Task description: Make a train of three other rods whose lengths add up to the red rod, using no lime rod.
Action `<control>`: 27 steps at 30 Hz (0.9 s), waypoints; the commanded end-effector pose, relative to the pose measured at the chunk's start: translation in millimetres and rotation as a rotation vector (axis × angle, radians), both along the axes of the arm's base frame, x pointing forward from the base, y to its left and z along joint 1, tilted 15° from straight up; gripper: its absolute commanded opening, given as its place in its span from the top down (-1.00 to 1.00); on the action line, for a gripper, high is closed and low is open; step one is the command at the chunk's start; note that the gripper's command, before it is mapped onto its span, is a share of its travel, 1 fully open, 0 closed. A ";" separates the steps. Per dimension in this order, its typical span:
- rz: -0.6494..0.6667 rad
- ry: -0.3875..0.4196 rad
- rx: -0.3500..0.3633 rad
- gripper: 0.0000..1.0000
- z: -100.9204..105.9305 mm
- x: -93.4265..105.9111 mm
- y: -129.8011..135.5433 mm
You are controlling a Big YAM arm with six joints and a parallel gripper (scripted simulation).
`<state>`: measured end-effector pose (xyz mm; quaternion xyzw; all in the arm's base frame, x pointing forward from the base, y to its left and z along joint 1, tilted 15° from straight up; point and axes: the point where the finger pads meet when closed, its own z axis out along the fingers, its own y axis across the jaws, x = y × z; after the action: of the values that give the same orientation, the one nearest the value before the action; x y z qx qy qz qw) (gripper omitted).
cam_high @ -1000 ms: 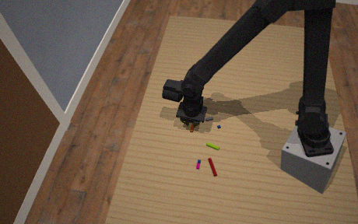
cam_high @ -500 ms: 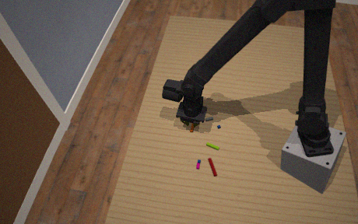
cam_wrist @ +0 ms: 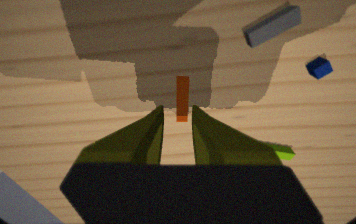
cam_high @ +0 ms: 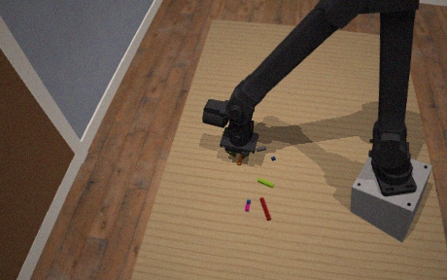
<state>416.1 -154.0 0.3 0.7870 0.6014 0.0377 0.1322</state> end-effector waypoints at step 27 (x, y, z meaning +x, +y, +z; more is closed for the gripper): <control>-0.002 -0.014 -0.005 0.53 1.7 -1.5 4.4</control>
<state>412.0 -152.6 -2.7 0.7879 0.6008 0.0365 0.1302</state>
